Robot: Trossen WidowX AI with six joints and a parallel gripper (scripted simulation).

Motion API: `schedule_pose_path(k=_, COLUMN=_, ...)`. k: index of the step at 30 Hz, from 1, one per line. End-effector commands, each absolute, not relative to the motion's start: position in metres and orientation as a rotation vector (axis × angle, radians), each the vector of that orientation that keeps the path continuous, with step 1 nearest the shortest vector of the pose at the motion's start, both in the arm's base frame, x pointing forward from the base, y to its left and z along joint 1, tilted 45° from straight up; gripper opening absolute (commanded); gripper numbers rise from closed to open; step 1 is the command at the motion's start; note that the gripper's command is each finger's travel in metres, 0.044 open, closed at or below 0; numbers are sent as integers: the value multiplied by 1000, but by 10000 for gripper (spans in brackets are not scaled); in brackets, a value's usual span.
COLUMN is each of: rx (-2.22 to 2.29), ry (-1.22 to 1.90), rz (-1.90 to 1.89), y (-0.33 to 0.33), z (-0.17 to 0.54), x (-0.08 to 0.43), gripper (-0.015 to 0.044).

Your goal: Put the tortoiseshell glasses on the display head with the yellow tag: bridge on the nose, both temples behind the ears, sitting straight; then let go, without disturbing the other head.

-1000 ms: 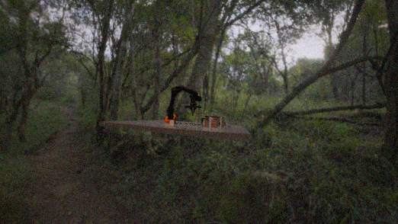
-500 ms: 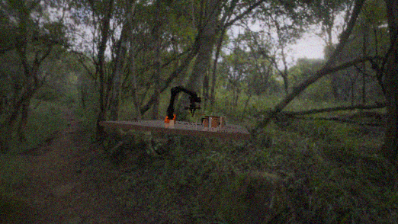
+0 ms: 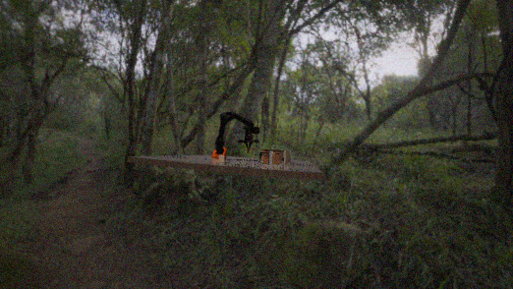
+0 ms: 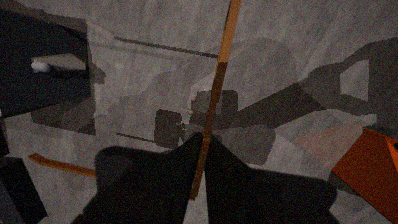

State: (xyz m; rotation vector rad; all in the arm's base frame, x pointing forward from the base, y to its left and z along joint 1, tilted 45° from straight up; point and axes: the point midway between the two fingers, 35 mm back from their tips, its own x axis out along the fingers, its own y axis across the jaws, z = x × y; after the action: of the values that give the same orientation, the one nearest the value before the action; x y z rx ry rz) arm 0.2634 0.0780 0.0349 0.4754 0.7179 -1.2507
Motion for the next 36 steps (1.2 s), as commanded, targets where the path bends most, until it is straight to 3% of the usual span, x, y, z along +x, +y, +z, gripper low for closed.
schedule_pose_path(k=1, rx=467, ry=712, rz=-1244, y=74, z=31, x=263, gripper=0)
schedule_pose_path(k=36, rx=470, ry=706, rz=-1234, y=67, z=20, x=285, gripper=0)
